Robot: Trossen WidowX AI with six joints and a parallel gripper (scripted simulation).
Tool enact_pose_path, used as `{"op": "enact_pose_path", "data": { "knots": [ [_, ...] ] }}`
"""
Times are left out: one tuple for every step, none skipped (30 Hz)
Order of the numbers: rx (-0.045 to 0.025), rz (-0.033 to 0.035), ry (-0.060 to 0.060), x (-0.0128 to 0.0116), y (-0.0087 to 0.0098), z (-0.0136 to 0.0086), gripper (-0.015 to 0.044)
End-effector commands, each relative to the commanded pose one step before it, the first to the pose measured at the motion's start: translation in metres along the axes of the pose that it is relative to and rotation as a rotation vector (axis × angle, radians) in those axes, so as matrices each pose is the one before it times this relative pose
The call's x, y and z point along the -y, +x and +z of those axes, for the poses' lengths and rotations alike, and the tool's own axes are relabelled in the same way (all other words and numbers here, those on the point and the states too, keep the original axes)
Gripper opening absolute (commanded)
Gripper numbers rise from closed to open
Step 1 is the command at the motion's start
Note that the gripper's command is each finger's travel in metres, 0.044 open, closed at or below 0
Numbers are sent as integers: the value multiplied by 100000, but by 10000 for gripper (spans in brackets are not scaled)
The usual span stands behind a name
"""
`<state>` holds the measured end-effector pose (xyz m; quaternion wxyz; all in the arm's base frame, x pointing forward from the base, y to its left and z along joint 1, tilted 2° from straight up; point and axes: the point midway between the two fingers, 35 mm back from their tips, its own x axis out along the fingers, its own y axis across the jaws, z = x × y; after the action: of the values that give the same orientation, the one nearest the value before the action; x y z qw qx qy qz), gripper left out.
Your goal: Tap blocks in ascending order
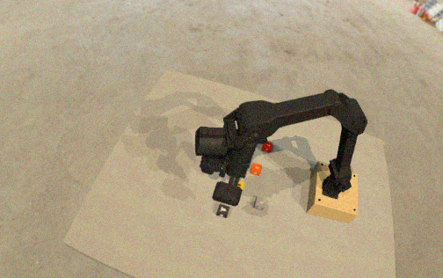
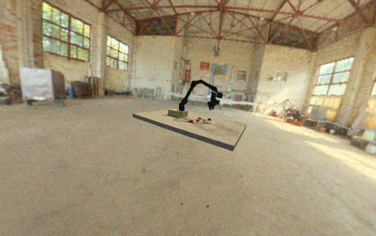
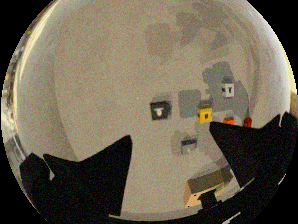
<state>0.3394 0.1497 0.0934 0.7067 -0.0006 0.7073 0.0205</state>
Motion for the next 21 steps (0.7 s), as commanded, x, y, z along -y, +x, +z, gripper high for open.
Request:
{"op": "enact_pose_path", "data": {
  "knots": [
    [-664, 38, 609, 239, 144, -89, 400],
    [-4, -79, 2, 858, -37, -166, 400],
    [-15, -128, 4, 1406, -43, -331, 400],
    [-32, -153, 4, 1689, -20, -497, 400],
    [-47, -146, 4, 1635, 16, -591, 400],
    [-61, -137, 4, 1570, 53, -679, 400],
    [-59, -105, 3, 1223, 70, -612, 400],
    [-39, -60, 2, 711, 54, -392, 400],
    [-14, -19, 1, 233, 20, -135, 400],
    [0, 0, 0, 0, 0, 0, 400],
    [0, 0, 0, 0, 0, 0, 400],
    [0, 0, 0, 0, 0, 0, 400],
    [0, 0, 0, 0, 0, 0, 400],
    [0, 0, 0, 0, 0, 0, 400],
    [0, 0, 0, 0, 0, 0, 400],
    [0, 0, 0, 0, 0, 0, 400],
    [0, 0, 0, 0, 0, 0, 400],
    [0, 0, 0, 0, 0, 0, 400],
    [0, 0, 0, 0, 0, 0, 400],
    [0, 0, 0, 0, 0, 0, 400],
    [0, 0, 0, 0, 0, 0, 400]
  ]
}}
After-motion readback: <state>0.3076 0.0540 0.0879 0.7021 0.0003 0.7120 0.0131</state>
